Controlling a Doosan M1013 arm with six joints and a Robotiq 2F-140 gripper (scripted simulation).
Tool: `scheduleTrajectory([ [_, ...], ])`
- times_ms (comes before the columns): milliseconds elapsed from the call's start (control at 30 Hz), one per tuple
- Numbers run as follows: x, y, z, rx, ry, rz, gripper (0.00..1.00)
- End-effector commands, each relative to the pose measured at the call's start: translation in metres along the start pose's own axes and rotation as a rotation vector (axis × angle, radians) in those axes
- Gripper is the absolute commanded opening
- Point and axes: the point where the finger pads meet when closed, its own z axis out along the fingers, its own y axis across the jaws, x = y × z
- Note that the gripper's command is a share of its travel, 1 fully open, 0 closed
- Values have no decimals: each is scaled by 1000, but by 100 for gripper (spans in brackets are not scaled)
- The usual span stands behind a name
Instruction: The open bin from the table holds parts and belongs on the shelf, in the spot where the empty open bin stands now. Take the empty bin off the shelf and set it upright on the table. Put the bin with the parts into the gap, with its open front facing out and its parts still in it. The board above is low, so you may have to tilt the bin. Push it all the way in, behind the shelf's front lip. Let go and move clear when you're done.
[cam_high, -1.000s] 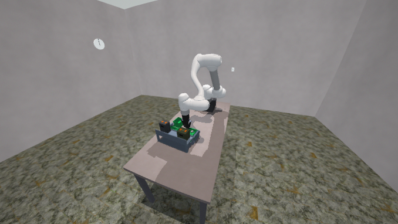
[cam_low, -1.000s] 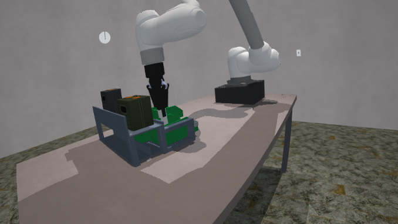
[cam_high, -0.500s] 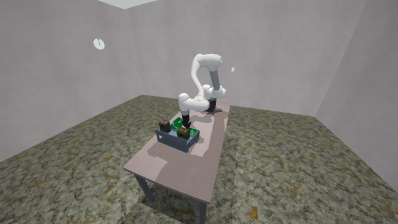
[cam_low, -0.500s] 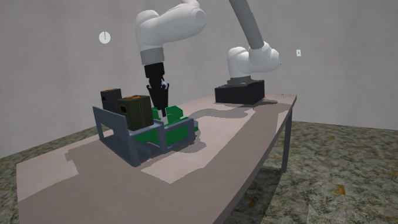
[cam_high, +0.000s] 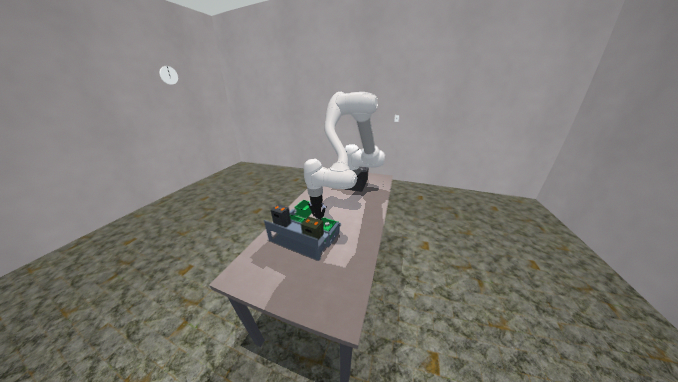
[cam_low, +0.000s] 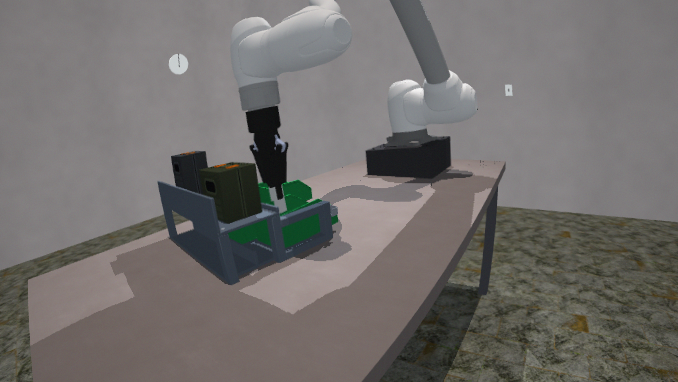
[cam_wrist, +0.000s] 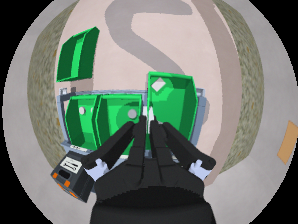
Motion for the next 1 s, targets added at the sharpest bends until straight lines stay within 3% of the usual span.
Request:
scheduleTrajectory([
  [0,0,-3,0,4,4,-2,10],
  [967,2,-3,2,4,-25,-2,10],
])
